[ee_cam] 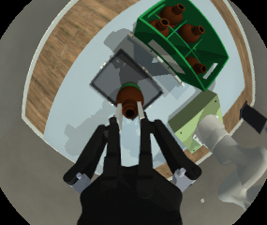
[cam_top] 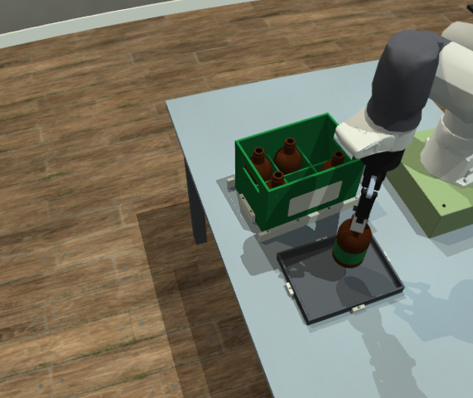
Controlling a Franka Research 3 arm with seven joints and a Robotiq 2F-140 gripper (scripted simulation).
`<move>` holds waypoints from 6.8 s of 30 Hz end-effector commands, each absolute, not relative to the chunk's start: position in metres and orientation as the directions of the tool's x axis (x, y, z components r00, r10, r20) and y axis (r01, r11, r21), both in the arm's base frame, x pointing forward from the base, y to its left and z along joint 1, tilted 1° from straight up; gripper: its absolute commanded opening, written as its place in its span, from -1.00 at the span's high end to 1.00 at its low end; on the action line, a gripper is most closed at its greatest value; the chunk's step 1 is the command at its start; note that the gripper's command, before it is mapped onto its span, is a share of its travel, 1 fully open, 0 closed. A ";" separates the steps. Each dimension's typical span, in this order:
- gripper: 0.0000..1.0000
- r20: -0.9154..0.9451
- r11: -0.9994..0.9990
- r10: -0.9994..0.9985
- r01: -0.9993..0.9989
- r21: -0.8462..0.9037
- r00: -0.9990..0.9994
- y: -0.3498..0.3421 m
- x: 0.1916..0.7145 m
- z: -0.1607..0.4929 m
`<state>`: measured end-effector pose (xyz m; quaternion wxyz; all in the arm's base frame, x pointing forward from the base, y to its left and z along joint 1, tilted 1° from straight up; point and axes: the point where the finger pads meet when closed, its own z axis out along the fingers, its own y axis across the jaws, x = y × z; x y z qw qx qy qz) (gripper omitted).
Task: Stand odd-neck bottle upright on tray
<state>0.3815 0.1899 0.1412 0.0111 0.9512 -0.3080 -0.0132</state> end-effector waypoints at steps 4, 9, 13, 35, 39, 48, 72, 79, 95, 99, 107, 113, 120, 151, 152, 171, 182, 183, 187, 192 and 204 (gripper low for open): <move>0.80 -0.009 -0.808 -0.589 -0.589 0.002 0.808 0.195 0.389 0.131; 0.80 -0.009 -0.808 -0.589 -0.589 0.002 0.808 0.195 0.389 0.119; 0.80 -0.009 -0.808 -0.589 -0.589 0.002 0.808 0.195 0.389 0.112; 0.80 -0.009 -0.808 -0.589 -0.589 0.002 0.808 0.195 0.389 0.093; 0.80 -0.009 -0.808 -0.589 -0.589 0.002 0.808 0.195 0.389 0.093; 0.80 -0.009 -0.808 -0.589 -0.589 0.002 0.808 0.195 0.389 0.092; 0.80 -0.009 -0.808 -0.589 -0.589 0.002 0.808 0.195 0.389 0.092; 0.80 -0.009 -0.808 -0.589 -0.589 0.002 0.808 0.195 0.389 0.092; 0.80 -0.009 -0.808 -0.589 -0.589 0.002 0.808 0.194 0.389 0.092; 0.80 -0.009 -0.808 -0.589 -0.589 0.002 0.808 0.194 0.389 0.091; 0.80 -0.009 -0.808 -0.589 -0.589 0.002 0.808 0.193 0.388 0.091; 0.80 -0.009 -0.808 -0.589 -0.589 0.002 0.808 0.193 0.388 0.091; 0.80 -0.009 -0.808 -0.589 -0.589 0.002 0.808 0.193 0.388 0.091; 0.80 -0.009 -0.808 -0.589 -0.589 0.002 0.808 0.193 0.388 0.091; 0.80 -0.009 -0.808 -0.589 -0.589 0.002 0.808 0.193 0.388 0.091; 0.80 -0.009 -0.808 -0.589 -0.589 0.002 0.808 0.193 0.388 0.088; 0.80 -0.009 -0.808 -0.589 -0.589 0.002 0.808 0.193 0.389 0.083; 0.80 -0.009 -0.808 -0.589 -0.589 0.002 0.808 0.193 0.389 0.083; 0.80 -0.009 -0.808 -0.589 -0.589 0.002 0.808 0.193 0.389 0.081; 0.80 -0.009 -0.808 -0.589 -0.589 0.002 0.808 0.193 0.389 0.079; 0.80 -0.009 -0.808 -0.589 -0.589 0.002 0.808 0.193 0.389 0.074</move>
